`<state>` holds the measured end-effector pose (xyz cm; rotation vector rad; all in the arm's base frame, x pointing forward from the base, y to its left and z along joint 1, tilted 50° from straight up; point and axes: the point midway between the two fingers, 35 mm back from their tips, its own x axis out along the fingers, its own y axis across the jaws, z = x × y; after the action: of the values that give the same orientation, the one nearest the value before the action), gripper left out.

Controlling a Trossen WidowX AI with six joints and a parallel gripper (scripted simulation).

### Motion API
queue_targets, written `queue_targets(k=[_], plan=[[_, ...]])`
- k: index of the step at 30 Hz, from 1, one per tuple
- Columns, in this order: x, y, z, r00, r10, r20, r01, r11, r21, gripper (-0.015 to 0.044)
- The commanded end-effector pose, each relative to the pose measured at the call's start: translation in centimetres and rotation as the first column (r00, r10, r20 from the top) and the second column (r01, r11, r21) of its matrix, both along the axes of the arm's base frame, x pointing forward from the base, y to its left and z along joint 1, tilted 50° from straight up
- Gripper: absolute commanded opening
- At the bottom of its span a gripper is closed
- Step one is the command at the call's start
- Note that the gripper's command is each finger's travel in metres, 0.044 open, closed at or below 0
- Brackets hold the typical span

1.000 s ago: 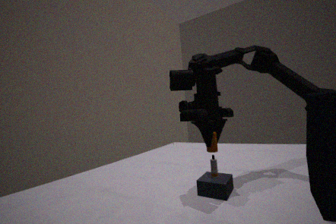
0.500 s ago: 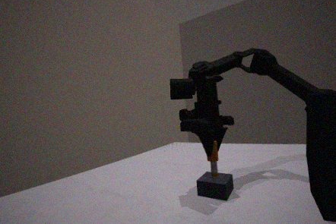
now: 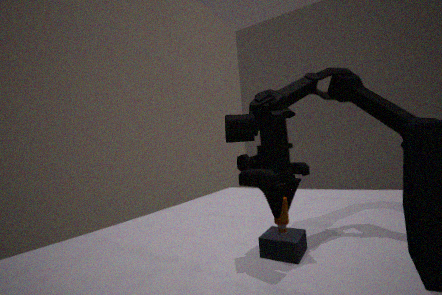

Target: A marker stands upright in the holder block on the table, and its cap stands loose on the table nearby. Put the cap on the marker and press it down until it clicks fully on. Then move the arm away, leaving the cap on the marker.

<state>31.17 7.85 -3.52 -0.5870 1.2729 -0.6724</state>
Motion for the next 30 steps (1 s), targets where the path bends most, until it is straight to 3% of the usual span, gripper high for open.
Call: queue_targets(k=[1, 10, 26, 30], plan=[[0.01, -0.23, -0.24, 1.0, 0.005, -0.003, -0.005, 1.0, -0.005, 0.0], [0.0, -0.24, -0.24, 1.0, 0.005, -0.003, -0.005, 1.0, -0.005, 0.0], [-0.03, -0.19, -0.2, 1.0, 0.001, -0.002, -0.001, 1.0, -0.002, 0.042], [-0.08, 0.59, 0.37, 1.0, 0.001, -0.001, -0.001, 1.0, 0.002, 0.044]])
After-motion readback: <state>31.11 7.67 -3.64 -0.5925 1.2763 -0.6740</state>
